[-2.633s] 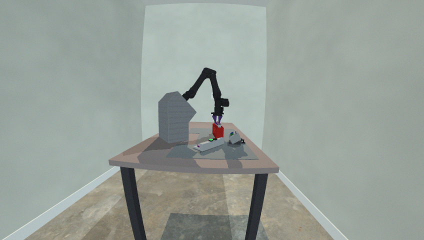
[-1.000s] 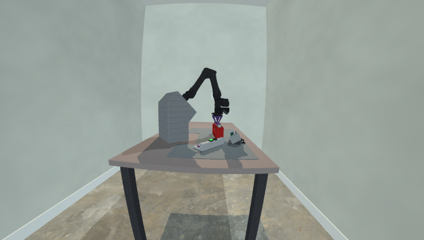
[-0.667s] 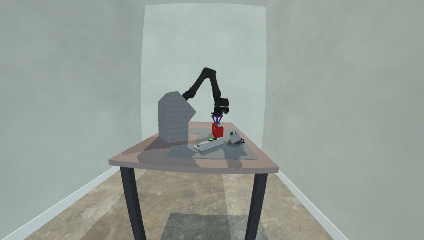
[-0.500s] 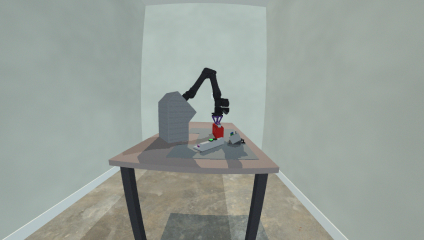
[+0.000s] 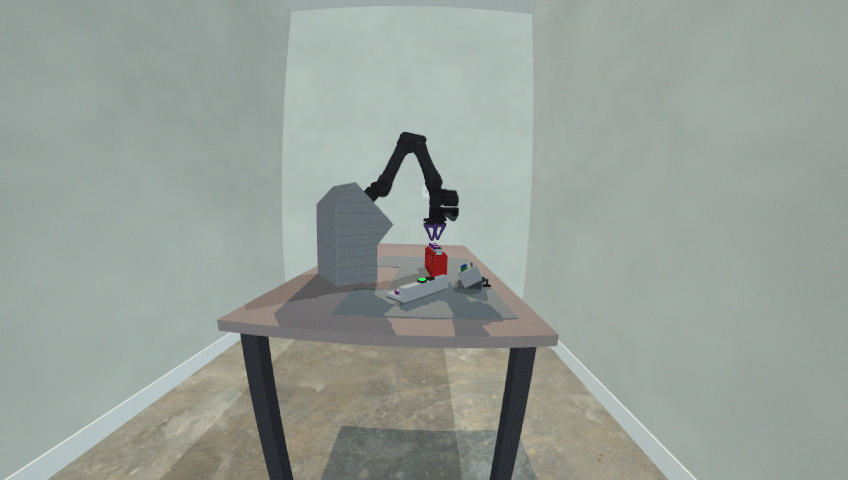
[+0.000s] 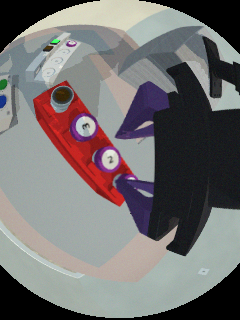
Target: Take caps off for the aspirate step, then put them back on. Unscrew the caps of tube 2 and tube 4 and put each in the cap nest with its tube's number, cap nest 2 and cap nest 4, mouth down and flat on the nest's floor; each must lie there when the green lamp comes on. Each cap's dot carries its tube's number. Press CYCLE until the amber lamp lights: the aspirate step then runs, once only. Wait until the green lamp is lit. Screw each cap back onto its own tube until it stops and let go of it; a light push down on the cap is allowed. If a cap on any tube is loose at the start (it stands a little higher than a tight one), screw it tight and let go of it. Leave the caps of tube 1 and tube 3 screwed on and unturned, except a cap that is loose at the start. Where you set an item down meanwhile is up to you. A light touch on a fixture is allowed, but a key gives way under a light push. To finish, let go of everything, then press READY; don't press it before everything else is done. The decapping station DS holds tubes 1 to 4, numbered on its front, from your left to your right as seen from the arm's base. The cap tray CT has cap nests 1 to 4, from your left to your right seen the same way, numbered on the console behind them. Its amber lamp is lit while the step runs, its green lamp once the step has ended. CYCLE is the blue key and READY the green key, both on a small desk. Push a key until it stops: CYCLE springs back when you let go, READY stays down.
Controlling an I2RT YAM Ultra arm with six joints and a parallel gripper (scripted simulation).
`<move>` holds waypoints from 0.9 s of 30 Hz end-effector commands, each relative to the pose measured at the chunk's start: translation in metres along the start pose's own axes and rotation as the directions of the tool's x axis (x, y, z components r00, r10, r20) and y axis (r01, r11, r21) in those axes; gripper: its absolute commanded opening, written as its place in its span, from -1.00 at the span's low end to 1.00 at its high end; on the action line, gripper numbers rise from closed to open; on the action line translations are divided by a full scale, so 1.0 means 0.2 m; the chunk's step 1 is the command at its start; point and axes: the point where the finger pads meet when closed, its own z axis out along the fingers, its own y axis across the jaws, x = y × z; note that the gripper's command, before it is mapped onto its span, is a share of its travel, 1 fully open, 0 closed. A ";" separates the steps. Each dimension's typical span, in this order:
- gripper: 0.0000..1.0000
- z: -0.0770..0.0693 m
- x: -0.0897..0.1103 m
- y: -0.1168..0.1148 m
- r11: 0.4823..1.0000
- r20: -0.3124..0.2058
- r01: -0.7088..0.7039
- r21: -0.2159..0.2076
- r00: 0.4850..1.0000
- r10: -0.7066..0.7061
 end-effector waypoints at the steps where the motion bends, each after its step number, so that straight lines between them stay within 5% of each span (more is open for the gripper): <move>1: -0.02 -0.07 -0.01 0.01 1.000 0.003 0.003 -0.002 1.000 -0.003; 8: -0.06 -0.07 -0.03 -0.07 0.992 0.002 -0.127 -0.002 0.992 0.127; 23: -0.06 -0.07 -0.20 -0.68 0.992 0.003 -0.127 0.001 0.992 0.127; 27: -0.06 -0.07 -0.22 -0.76 0.992 0.003 -0.128 0.002 0.992 0.128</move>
